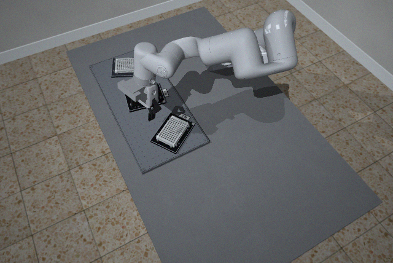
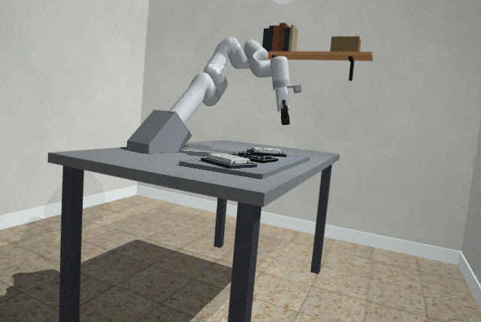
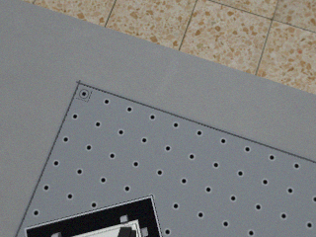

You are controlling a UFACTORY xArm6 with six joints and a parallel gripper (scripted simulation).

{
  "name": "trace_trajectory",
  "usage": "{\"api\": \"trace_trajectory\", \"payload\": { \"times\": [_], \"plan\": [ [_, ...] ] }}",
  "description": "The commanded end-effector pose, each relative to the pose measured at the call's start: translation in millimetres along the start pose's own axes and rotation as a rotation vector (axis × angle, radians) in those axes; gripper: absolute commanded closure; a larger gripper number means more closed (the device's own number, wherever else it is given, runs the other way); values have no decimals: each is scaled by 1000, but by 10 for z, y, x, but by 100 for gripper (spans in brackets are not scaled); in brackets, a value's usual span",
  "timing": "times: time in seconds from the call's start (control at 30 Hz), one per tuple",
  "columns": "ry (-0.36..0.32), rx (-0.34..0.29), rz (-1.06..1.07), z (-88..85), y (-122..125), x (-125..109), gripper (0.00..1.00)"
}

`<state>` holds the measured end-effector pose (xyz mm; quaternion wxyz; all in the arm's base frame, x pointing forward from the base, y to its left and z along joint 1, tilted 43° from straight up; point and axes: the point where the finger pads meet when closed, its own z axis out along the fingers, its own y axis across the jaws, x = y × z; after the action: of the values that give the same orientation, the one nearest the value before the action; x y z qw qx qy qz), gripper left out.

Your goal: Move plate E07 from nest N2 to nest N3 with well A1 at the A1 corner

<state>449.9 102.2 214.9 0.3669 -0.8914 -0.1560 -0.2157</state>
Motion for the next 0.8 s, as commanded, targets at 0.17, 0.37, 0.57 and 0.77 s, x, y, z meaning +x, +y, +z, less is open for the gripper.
{"api": "trace_trajectory", "payload": {
  "times": [0.17,0.37,0.57,0.77],
  "plan": [
    [-58,4,-71,36,-278,-200,0],
    [-130,11,-154,67,-479,-393,0],
    [-151,13,-180,83,-592,-512,0],
    [-199,16,-238,104,-780,-744,0]
  ]
}}
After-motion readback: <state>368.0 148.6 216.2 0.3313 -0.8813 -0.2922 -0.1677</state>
